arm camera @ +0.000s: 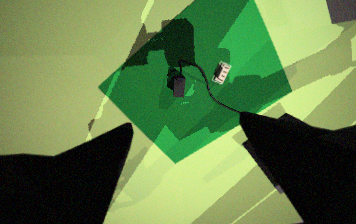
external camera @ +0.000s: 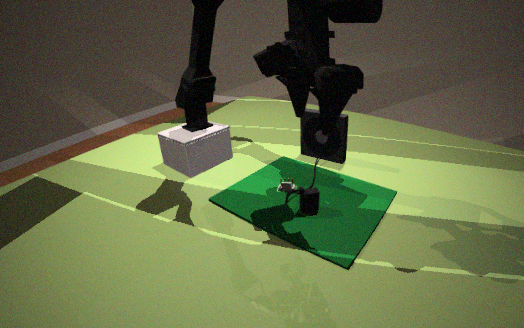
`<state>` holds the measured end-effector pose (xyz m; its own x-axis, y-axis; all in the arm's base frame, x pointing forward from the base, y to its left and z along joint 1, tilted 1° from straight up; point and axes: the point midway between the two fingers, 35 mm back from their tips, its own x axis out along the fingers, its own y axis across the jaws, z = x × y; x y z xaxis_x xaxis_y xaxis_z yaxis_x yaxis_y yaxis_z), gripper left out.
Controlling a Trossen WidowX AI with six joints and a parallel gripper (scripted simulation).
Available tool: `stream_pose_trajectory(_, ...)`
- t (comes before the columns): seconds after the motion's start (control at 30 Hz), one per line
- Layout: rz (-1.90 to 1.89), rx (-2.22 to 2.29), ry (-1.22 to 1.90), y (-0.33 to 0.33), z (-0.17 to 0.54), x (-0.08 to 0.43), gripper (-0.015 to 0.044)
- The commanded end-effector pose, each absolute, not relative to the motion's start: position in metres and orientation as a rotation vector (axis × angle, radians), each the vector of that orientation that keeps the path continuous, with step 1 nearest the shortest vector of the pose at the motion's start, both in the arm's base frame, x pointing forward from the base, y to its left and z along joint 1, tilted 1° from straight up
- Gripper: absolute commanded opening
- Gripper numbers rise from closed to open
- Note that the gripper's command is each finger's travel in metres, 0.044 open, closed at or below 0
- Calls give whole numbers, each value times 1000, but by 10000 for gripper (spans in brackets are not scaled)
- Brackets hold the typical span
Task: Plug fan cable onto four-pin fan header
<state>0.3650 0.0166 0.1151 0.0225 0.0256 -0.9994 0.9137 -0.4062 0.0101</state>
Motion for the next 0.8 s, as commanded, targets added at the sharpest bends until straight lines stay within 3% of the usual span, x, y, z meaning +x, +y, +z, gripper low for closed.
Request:
stream_pose_trajectory(0.0, -1607, 1658, 870, 21, 118, 369, 440)
stream_pose_trajectory(0.23, -1607, 1658, 870, 21, 109, 370, 440)
stream_pose_trajectory(0.5, -1607, 1658, 870, 23, 20, 371, 440)
stream_pose_trajectory(0.77, -1607, 1658, 870, 23, 14, 371, 440)
